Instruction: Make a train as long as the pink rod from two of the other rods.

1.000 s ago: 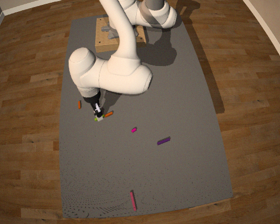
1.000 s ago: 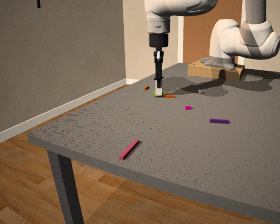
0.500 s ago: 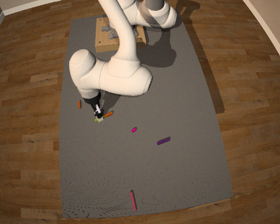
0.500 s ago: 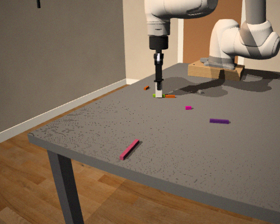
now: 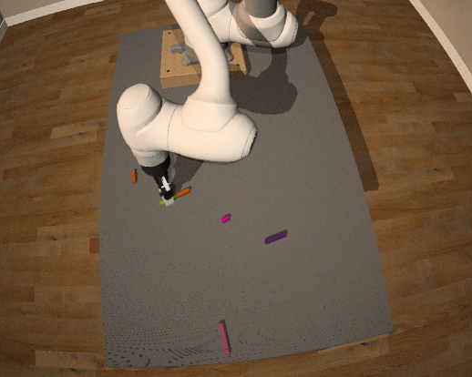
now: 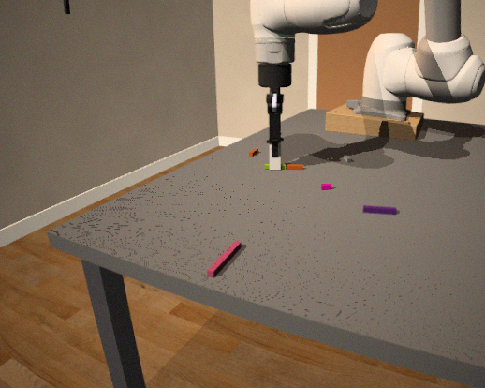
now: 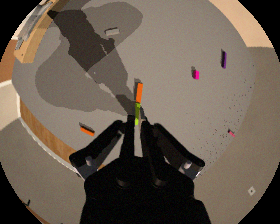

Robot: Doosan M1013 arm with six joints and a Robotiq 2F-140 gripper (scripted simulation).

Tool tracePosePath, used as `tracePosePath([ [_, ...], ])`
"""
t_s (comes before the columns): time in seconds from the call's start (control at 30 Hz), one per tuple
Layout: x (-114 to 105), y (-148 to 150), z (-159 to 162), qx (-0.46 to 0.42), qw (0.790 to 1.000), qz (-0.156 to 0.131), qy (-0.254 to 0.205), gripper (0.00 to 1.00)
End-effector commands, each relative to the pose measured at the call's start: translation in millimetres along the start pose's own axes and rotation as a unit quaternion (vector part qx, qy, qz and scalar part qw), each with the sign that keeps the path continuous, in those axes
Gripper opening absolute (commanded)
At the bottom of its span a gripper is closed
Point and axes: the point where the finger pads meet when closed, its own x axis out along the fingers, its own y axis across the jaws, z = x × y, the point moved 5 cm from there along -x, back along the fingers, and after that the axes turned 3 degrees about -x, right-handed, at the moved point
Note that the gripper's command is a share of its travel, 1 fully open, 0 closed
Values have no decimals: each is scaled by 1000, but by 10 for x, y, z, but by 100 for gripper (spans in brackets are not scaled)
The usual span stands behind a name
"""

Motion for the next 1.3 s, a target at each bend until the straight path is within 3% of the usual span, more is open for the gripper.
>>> tracePosePath([
  [0.0,-1,0,0,0,1000,0,0,12],
  [0.8,-1,0,0,0,1000,0,0,12],
  [1.27,-1,0,0,0,1000,0,0,21],
])
